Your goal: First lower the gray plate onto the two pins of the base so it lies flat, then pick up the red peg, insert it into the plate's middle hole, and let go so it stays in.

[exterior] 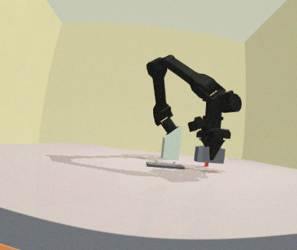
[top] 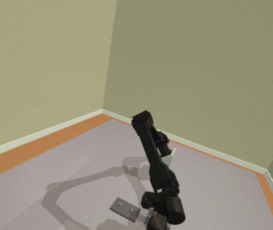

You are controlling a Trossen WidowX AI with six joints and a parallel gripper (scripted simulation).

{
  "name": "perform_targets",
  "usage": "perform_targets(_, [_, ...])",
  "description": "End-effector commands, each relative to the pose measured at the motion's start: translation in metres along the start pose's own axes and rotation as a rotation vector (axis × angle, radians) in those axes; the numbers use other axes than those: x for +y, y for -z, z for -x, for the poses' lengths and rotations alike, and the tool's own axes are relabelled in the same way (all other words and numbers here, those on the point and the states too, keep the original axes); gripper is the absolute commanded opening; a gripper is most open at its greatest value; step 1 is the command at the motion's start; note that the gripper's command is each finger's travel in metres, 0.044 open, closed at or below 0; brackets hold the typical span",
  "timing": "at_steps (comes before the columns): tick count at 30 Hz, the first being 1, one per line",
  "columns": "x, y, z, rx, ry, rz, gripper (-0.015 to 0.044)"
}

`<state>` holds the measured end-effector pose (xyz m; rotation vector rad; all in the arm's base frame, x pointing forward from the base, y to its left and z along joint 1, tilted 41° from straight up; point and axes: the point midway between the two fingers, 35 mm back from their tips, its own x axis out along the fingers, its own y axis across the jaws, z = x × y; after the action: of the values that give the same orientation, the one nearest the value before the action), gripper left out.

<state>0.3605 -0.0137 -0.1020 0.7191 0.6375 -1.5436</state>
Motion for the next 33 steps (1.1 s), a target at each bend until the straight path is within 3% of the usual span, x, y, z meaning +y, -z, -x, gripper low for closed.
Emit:
perform_targets(1, [0.003, 0.000, 0.013, 0.007, -0.006, -0.011, 0.0000])
perform_targets(33, [-0.007, -0.005, 0.107, 0.006, -0.004, -0.011, 0.0000])
